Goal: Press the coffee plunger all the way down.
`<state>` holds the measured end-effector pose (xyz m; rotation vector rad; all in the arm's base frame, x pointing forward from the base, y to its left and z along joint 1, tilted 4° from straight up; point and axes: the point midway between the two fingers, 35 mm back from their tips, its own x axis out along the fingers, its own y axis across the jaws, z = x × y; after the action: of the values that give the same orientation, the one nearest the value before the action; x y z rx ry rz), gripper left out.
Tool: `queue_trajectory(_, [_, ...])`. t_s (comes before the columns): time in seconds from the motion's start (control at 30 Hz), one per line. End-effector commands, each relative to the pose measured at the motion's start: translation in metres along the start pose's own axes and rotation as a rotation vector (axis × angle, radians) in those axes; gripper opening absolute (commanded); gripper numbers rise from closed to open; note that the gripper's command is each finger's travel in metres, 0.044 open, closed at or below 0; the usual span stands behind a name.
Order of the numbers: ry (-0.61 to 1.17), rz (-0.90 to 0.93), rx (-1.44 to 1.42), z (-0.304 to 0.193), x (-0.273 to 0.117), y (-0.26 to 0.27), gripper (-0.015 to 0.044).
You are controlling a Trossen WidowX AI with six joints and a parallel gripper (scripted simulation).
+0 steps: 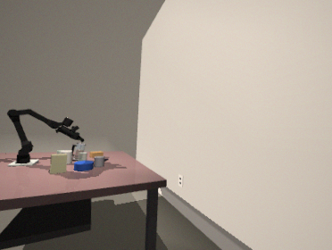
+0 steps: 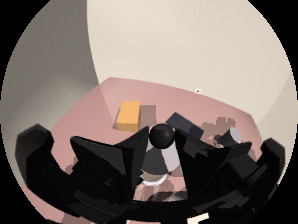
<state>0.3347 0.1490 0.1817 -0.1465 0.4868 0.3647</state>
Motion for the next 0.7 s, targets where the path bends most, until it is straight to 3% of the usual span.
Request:
queue_trajectory(0.0, [0.016, 0.000, -0.008, -0.0036, 0.0022, 0.0000, 0.0128])
queue_trajectory(0.43, [0.002, 0.000, 0.000, -0.0001, 0.0005, 0.0000, 0.0128])
queue_trajectory(0.67, [0.002, 0.000, 0.000, -0.0001, 0.0005, 0.0000, 0.0312])
